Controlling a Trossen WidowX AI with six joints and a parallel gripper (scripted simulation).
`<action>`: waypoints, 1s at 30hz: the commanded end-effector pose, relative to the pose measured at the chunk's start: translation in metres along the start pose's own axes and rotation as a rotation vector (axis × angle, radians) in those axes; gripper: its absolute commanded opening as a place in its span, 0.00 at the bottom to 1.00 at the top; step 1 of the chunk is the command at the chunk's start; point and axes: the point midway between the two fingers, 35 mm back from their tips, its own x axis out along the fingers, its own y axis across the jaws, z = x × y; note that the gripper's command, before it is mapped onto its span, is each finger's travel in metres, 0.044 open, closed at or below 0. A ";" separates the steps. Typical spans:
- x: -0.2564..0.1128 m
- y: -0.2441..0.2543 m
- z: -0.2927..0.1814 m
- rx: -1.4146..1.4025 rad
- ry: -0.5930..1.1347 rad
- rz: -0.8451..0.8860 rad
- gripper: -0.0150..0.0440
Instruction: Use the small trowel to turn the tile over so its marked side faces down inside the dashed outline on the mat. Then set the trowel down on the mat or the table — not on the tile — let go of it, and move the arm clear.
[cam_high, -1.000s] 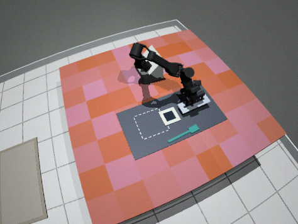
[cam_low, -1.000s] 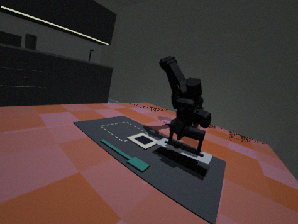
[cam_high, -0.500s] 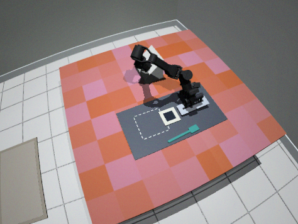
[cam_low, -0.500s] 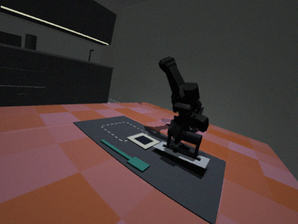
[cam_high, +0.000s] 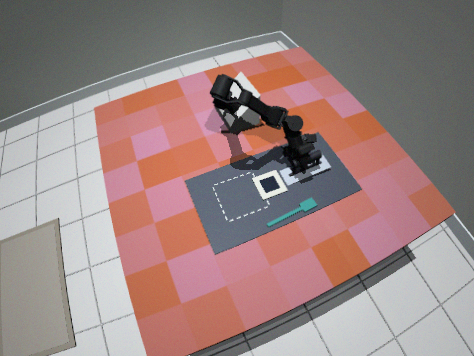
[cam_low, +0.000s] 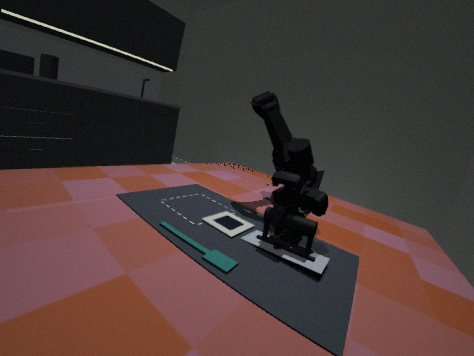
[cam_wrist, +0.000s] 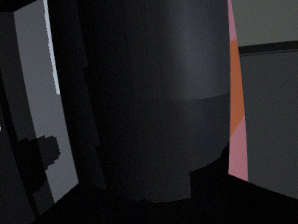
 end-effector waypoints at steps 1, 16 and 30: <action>0.000 0.000 -0.002 0.000 -0.008 -0.005 0.25; 0.000 -0.003 -0.026 -0.001 -0.008 -0.003 0.25; -0.002 -0.004 -0.049 -0.003 -0.007 -0.004 0.25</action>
